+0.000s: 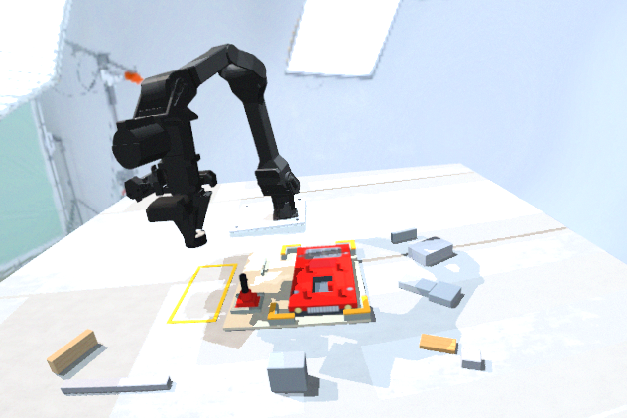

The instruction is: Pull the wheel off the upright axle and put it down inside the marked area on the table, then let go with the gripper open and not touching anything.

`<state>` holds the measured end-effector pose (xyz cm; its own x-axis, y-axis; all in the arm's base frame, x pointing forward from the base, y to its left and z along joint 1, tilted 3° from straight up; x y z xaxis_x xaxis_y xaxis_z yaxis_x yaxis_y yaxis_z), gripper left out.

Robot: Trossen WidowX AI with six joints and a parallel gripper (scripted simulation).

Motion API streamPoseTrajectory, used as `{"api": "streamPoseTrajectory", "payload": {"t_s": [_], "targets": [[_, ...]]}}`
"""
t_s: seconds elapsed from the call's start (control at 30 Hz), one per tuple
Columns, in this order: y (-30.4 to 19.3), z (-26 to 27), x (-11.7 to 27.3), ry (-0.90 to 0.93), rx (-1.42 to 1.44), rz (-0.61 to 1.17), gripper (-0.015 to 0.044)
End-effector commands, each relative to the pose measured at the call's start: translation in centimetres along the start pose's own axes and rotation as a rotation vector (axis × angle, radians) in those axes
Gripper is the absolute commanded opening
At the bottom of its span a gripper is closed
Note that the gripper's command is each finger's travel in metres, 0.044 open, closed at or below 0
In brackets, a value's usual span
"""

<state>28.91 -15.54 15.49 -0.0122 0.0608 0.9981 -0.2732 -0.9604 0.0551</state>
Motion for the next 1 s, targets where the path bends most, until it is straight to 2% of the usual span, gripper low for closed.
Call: {"api": "streamPoseTrajectory", "payload": {"t_s": [0.0, 0.33, 0.8, 0.97], "targets": [[0.3, -0.3, 0.3, 0.015, 0.012, 0.003, 0.0], [0.3, -0.2, -2.2, 0.015, 0.012, 0.003, 0.0], [0.3, -0.2, -9.8, 0.014, 0.012, 0.003, 0.0], [0.3, -0.2, -10.2, 0.014, 0.012, 0.003, 0.0]]}}
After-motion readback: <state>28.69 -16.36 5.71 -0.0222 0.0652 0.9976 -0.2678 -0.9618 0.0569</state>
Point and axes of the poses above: the point midway between the two fingers, 35 mm back from their tips, its own x axis back along the fingers, its own z axis across the jaws, y = z × x, the point moved 2 cm from there along x, back along the fingers, and after that the axes turned 9 degrees about -x, right-handed, at the moved point
